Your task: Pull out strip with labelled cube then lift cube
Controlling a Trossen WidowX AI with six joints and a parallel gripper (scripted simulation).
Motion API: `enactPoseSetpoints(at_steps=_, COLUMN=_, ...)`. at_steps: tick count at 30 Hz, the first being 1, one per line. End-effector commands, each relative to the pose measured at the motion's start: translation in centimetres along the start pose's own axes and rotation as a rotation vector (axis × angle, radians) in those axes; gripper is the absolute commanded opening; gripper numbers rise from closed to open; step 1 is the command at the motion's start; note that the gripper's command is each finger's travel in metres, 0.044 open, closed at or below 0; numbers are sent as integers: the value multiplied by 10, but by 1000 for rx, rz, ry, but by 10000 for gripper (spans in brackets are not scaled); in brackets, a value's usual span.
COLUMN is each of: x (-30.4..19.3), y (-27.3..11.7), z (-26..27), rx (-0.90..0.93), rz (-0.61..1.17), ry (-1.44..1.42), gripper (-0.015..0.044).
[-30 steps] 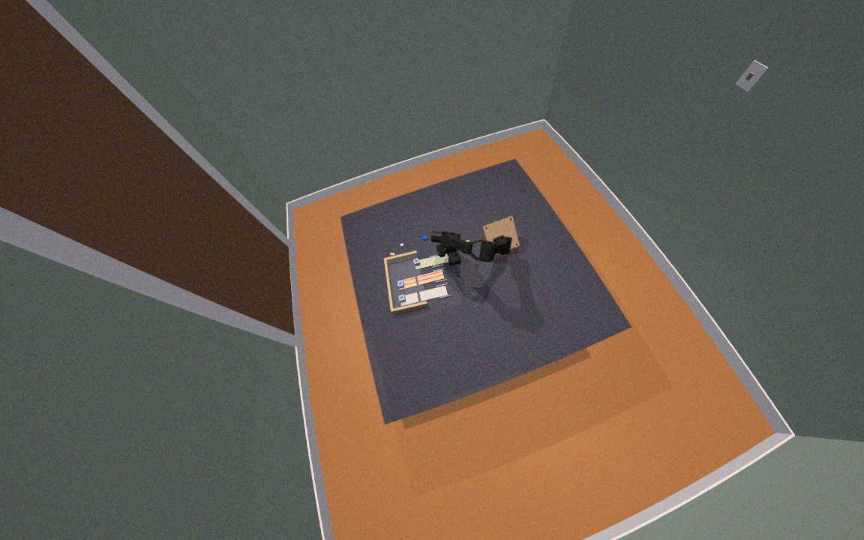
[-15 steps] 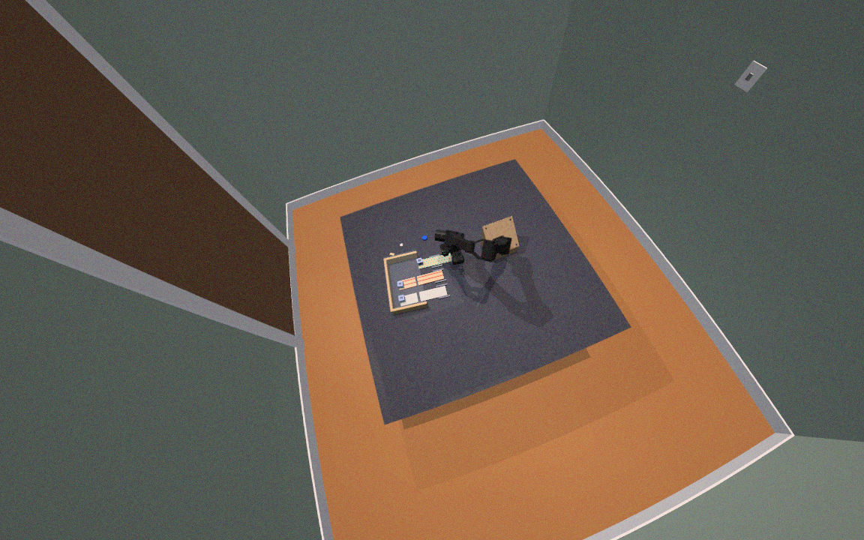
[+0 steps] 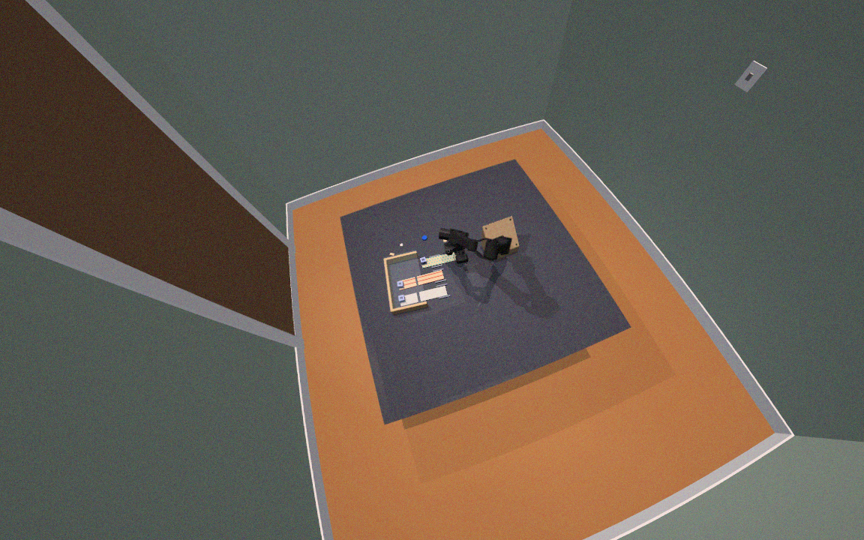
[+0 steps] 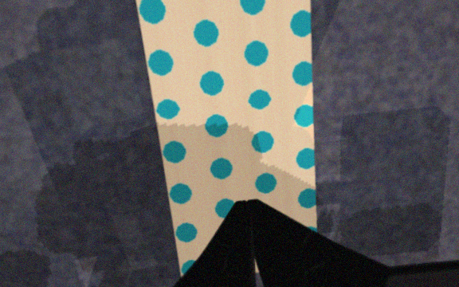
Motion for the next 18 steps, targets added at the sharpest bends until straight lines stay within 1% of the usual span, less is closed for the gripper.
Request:
enactPoseSetpoints(at_steps=1, x=-12, y=6, z=-2, rx=-8, rz=37, ry=13, gripper=0)
enactPoseSetpoints(at_steps=18, x=-14, y=6, z=-2, rx=-8, rz=37, ry=13, gripper=0)
Point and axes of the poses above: the point midway between the two fingers, 35 mm back from their tips, its own y axis out along the fingers, its own z axis across the jaws, x = y × z, the point moved 10 cm from there along -y, back along the fingers, and after that the axes turned 11 degrees about y, right-handed, at the moved point
